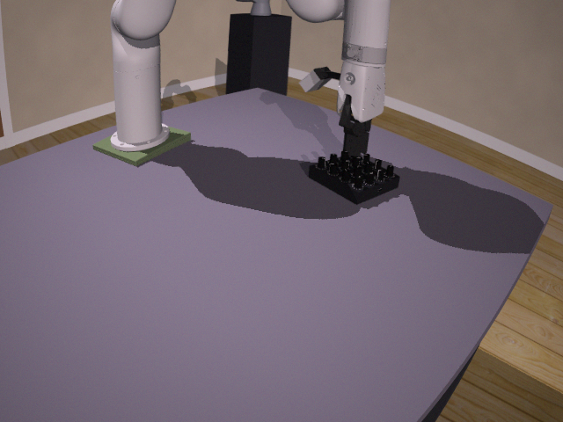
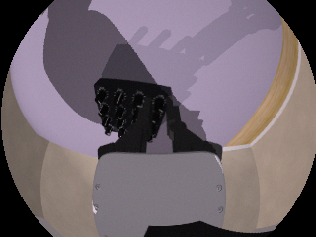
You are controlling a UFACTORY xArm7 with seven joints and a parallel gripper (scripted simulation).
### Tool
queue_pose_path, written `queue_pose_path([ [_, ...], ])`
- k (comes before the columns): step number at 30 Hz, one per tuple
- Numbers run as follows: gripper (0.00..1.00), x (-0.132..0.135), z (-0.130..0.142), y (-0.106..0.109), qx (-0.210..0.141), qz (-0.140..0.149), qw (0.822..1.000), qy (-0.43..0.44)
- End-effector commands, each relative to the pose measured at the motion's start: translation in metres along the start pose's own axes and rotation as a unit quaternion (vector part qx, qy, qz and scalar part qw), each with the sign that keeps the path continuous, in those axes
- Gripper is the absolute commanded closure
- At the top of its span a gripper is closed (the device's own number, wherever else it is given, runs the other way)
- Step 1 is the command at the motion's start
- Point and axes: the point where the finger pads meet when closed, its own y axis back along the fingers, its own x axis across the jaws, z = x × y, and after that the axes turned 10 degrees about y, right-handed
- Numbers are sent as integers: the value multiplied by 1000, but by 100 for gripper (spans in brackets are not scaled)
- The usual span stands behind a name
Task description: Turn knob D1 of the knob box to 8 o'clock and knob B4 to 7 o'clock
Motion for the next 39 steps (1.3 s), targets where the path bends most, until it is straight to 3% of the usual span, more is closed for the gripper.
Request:
queue_pose_path([
  [1,81,0,1,1,-2,1,1000,0],
  [12,81,0,1,1,-2,1,1000,0],
  [13,92,0,1,1,-2,1,1000,0],
  [39,92,0,1,1,-2,1,1000,0],
])
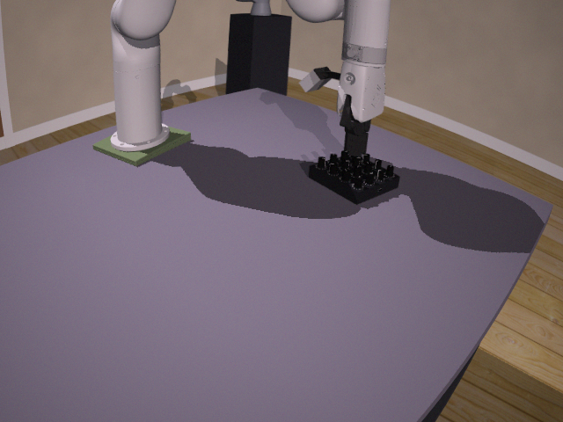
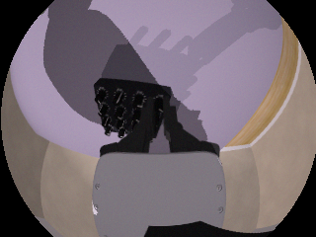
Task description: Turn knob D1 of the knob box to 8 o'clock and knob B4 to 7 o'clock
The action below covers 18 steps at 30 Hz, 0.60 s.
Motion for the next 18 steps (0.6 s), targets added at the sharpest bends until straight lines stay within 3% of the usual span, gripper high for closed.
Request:
queue_pose_path([
  [1,92,0,1,1,-2,1,1000,0],
  [18,92,0,1,1,-2,1,1000,19],
])
